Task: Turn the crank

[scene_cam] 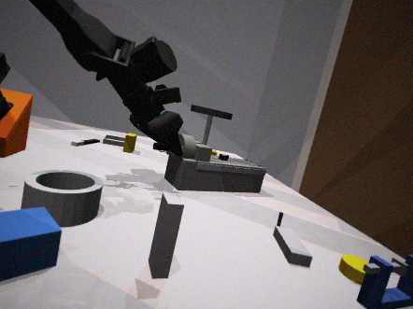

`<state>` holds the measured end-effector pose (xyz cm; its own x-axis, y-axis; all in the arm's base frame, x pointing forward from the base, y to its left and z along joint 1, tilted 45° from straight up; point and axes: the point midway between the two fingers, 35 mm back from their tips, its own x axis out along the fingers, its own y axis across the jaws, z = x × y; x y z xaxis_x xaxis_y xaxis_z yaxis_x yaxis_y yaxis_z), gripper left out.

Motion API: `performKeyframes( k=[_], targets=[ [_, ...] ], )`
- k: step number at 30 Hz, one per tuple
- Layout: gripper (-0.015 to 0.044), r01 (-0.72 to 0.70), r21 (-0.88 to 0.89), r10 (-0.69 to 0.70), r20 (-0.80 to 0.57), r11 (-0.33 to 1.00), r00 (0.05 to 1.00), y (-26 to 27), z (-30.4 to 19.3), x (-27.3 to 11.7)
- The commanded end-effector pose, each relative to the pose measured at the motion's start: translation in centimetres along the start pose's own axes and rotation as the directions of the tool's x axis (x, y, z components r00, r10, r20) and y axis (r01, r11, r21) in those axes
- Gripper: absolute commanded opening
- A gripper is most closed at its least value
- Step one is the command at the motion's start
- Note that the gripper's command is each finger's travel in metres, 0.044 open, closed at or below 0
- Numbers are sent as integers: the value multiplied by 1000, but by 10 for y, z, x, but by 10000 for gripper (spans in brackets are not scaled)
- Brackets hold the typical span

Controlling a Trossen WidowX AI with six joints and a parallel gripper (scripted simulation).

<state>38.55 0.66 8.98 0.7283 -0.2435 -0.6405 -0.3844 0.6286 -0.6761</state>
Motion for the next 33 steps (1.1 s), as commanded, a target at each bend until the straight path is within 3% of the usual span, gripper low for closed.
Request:
performKeyframes(
  k=[1, 11, 28, 33],
  targets=[
    [440, -9, -8, 9, 0, 1000, 1000, 3, -6, 4],
    [440, -7, -9, 7, 0, 1000, 1000, 3, -16, 13],
    [0, -7, -9, 7, 0, 1000, 1000, 3, -16, 13],
    [0, -7, -9, 7, 0, 1000, 1000, 3, -17, 13]
  ],
)
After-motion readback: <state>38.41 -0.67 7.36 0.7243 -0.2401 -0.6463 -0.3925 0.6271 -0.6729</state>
